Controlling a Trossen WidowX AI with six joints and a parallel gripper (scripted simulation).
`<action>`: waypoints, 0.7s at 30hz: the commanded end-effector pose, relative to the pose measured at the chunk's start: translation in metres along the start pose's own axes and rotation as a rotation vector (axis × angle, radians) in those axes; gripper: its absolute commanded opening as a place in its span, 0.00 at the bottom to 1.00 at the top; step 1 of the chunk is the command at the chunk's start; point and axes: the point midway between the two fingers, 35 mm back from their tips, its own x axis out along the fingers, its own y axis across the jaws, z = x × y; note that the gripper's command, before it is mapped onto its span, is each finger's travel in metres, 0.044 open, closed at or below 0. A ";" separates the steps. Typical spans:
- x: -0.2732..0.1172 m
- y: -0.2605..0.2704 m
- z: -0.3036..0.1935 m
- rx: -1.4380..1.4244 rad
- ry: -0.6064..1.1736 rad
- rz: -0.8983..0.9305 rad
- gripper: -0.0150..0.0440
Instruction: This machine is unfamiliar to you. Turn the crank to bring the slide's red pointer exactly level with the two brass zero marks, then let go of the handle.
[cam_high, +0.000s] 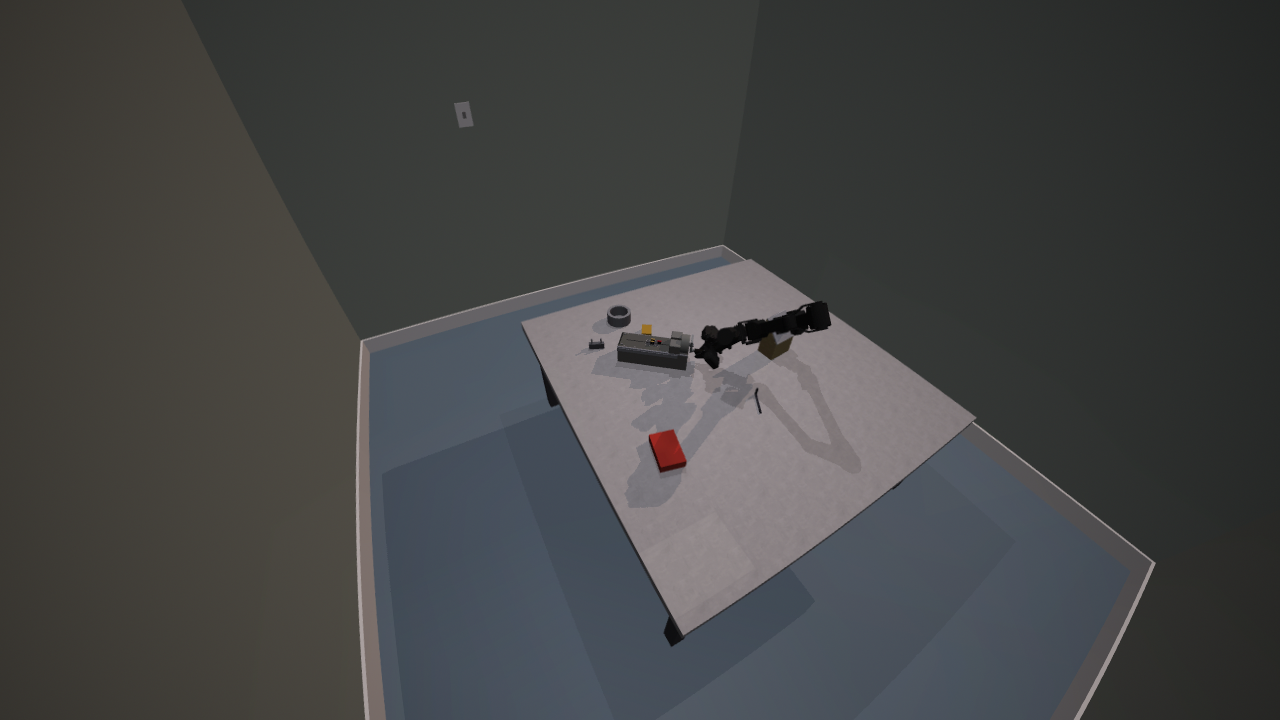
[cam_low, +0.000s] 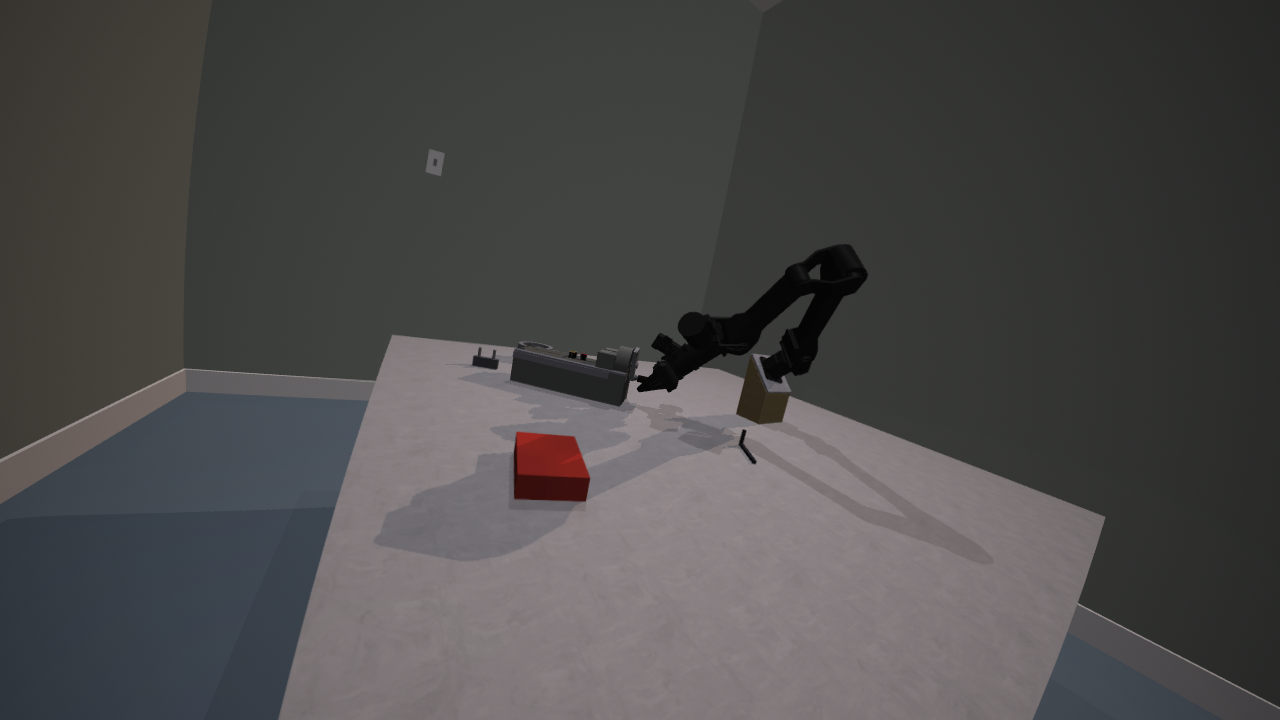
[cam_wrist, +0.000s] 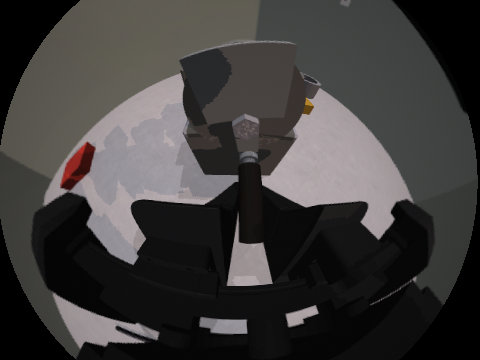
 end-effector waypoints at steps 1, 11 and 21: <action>0.001 0.009 -0.001 -0.011 0.008 0.023 0.25; 0.001 0.011 -0.001 -0.011 0.008 0.024 0.25; 0.000 0.012 -0.001 -0.010 0.008 0.024 0.25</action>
